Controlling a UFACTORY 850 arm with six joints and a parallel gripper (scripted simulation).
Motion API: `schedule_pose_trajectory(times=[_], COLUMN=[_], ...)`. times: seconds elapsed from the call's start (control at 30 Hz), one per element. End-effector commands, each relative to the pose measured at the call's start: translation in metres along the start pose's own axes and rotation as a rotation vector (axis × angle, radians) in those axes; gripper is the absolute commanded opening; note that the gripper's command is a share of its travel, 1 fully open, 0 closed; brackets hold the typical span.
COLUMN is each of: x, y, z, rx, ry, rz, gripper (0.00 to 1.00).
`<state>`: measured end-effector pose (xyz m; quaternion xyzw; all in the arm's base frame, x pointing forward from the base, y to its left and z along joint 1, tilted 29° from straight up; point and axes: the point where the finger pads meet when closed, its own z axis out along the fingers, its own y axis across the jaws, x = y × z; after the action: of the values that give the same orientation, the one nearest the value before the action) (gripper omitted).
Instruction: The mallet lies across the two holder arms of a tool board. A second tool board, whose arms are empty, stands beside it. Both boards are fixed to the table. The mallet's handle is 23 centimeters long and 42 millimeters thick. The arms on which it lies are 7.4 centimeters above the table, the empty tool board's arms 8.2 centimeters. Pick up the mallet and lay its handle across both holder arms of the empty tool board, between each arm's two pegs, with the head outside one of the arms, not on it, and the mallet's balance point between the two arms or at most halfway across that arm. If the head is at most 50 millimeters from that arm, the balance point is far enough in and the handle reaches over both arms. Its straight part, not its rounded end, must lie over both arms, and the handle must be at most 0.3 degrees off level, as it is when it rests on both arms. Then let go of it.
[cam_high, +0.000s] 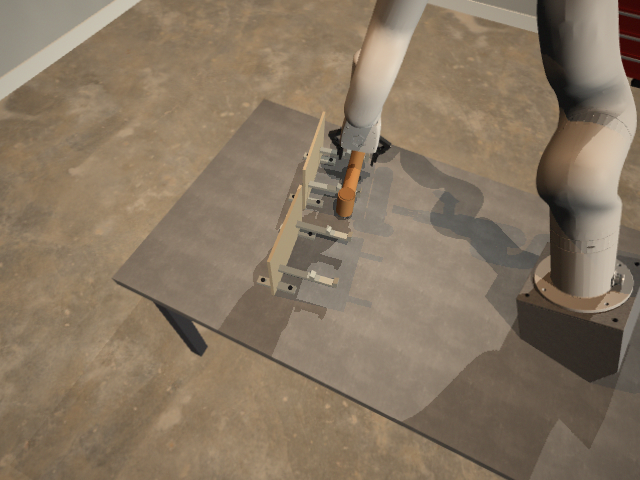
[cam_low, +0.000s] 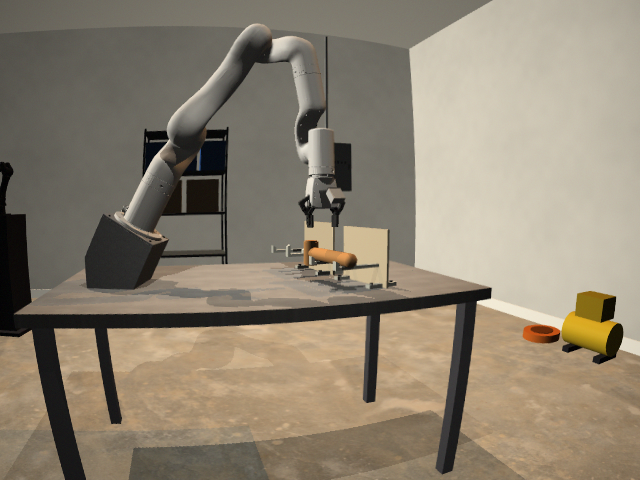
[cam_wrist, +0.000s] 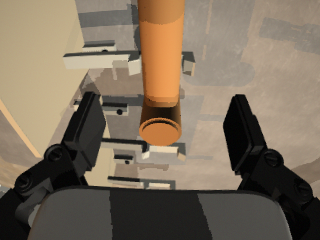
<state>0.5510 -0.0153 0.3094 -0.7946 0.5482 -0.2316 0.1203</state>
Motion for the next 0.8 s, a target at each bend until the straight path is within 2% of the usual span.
schedule_pose_trajectory(times=[0.0,0.6,0.67,0.73,0.77], x=[0.001,0.001,0.001,0.001,0.002], y=[-0.005,-0.005,-0.005,-0.005,-0.005], z=[0.000,0.001,0.010,0.010,0.021], rx=[0.001,0.001,0.001,0.001,0.001], ry=[-0.040,-0.040,-0.040,-0.040,-0.040], rz=[0.004,0.004,0.004,0.004,0.004], gripper=[1.00,1.00,1.00,1.00,1.00])
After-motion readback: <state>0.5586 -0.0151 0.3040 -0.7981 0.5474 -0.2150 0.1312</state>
